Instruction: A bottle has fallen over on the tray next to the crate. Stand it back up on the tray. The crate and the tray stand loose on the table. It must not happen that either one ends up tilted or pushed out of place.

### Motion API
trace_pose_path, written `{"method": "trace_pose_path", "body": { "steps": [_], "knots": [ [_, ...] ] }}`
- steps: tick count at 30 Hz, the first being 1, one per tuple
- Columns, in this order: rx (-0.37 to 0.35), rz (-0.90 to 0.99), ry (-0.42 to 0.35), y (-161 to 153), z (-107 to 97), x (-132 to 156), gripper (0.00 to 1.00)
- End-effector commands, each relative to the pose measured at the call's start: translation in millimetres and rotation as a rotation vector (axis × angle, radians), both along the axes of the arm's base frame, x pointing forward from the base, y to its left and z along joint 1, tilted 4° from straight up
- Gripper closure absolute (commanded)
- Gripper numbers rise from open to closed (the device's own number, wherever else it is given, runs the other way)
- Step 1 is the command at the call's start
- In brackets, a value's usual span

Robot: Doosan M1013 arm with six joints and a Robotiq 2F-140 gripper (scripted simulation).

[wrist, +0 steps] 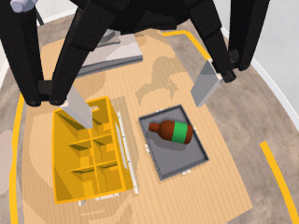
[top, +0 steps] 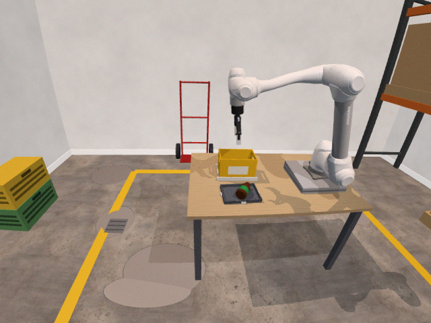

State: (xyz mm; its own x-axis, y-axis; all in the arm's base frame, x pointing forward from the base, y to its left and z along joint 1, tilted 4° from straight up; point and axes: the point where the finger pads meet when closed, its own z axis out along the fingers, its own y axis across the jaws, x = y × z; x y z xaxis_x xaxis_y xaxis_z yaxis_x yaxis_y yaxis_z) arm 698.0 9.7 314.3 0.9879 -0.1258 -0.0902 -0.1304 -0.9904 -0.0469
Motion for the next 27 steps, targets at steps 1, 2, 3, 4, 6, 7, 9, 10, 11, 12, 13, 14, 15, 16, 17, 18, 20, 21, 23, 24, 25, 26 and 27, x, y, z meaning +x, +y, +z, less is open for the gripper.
{"method": "trace_pose_path", "body": {
  "steps": [1, 2, 3, 4, 6, 7, 9, 10, 11, 12, 13, 14, 15, 16, 17, 18, 20, 21, 23, 24, 25, 26, 27],
  "knots": [
    [-0.043, 0.147, -0.083, -6, 2, -43, 0.0],
    [-0.046, 0.179, -0.089, -5, -1, -48, 0.0],
    [-0.046, 0.185, -0.09, -5, -1, -48, 0.0],
    [-0.046, 0.185, -0.09, -5, -1, -48, 0.0],
    [-0.034, 0.286, -0.096, 4, -17, -50, 0.0],
    [-0.031, 0.313, -0.097, 6, -22, -50, 0.0],
    [-0.023, 0.382, -0.101, 12, -33, -51, 0.0],
    [-0.023, 0.383, -0.101, 12, -33, -51, 0.0],
    [-0.016, 0.447, -0.105, 17, -43, -53, 0.0],
    [-0.013, 0.474, -0.107, 20, -47, -54, 0.0],
    [-0.009, 0.511, -0.109, 23, -53, -55, 0.0],
    [-0.005, 0.544, -0.112, 25, -58, -56, 0.0],
    [-0.003, 0.56, -0.113, 27, -61, -56, 0.0],
    [0.002, 0.611, -0.116, 31, -69, -58, 0.0],
    [0.005, 0.641, -0.118, 34, -74, -59, 0.0],
    [0.009, 0.677, -0.121, 37, -79, -60, 0.0],
    [0.013, 0.715, -0.124, 40, -85, -61, 0.0],
    [0.013, 0.715, -0.124, 40, -85, -61, 0.0],
    [0.02, 0.783, -0.129, 45, -96, -64, 0.0],
    [0.026, 0.839, -0.133, 50, -104, -67, 0.0],
    [0.026, 0.844, -0.134, 50, -105, -67, 0.0],
    [0.032, 0.898, -0.138, 55, -114, -69, 0.0],
    [0.035, 0.932, -0.141, 57, -119, -71, 0.0]
  ]
}}
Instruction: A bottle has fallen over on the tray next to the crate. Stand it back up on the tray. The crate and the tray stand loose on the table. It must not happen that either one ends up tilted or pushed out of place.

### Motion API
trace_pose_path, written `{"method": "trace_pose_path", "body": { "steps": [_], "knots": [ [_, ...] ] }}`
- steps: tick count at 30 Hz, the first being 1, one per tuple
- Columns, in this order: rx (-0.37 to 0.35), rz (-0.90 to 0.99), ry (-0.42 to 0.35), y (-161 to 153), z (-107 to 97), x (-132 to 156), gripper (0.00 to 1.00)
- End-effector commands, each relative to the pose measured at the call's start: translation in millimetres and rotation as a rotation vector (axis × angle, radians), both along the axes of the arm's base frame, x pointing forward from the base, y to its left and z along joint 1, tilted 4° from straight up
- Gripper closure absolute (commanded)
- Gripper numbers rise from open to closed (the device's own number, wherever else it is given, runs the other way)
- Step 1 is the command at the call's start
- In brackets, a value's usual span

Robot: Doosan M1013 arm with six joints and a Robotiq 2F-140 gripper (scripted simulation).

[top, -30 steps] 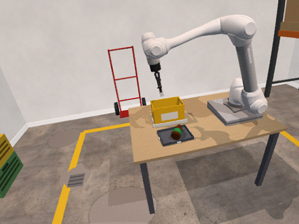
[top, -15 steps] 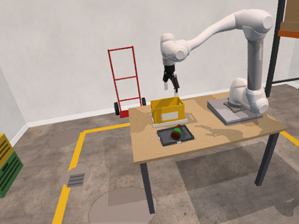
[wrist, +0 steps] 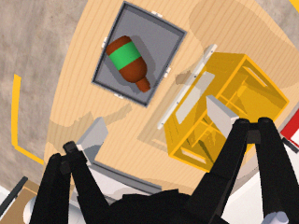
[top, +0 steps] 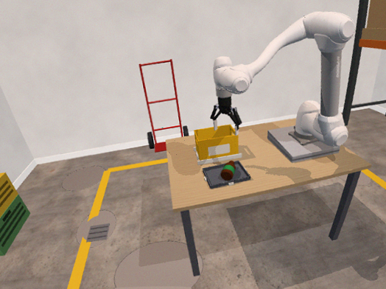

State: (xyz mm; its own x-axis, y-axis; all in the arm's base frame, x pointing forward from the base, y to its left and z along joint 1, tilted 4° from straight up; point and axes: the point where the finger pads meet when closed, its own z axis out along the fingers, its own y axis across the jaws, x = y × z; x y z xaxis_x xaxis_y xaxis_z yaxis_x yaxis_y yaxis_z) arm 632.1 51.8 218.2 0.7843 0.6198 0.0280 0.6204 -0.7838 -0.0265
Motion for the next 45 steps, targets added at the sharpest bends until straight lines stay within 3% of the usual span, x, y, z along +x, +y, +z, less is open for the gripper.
{"method": "trace_pose_path", "body": {
  "steps": [1, 7, 16, 17, 45],
  "knots": [
    [0.02, 0.152, -0.012, 16, -25, -6, 0.0],
    [0.028, 0.306, -0.022, 28, -48, -15, 0.0],
    [0.029, 0.319, -0.023, 29, -50, -15, 0.0],
    [0.029, 0.319, -0.023, 29, -50, -15, 0.9],
    [0.029, 0.319, -0.023, 29, -50, -15, 0.9]
  ]
}}
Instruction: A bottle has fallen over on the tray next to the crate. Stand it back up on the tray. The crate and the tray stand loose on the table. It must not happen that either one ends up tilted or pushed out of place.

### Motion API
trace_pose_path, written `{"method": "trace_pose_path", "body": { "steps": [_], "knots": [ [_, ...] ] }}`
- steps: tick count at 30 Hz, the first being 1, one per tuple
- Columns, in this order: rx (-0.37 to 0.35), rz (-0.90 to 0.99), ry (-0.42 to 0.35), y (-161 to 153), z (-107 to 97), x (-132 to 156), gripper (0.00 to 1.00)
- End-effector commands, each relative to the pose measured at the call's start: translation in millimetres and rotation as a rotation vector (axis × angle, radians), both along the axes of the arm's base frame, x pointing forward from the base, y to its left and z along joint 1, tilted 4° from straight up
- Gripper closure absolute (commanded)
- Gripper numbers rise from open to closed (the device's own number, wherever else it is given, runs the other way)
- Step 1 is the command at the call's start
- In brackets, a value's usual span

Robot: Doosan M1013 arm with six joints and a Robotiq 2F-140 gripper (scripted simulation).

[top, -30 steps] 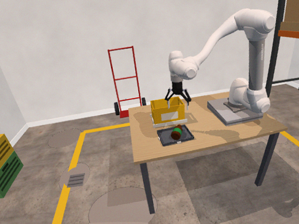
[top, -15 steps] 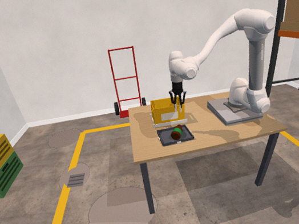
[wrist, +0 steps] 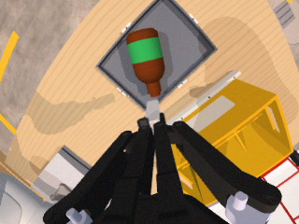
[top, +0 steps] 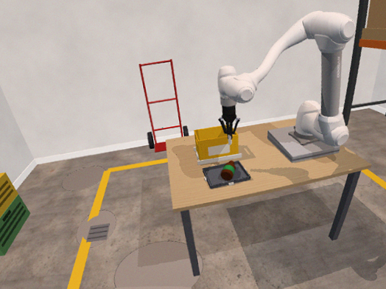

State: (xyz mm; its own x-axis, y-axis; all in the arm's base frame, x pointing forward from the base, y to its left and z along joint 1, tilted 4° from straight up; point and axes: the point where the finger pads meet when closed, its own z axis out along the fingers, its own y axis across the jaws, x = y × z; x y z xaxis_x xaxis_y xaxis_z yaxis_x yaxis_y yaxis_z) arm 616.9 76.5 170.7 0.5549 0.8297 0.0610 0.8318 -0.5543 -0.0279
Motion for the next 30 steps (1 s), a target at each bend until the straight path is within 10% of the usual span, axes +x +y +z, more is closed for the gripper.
{"method": "trace_pose_path", "body": {
  "steps": [1, 14, 15, 30],
  "knots": [
    [0.004, 0.006, -0.001, 4.4, -2.6, -0.2, 0.9],
    [0.004, 0.006, -0.001, 4.4, -2.6, -0.2, 0.9],
    [0.004, 0.006, -0.001, 4.4, -2.6, -0.2, 0.56],
    [0.004, 0.006, -0.001, 4.4, -2.6, -0.2, 0.56]
  ]
}}
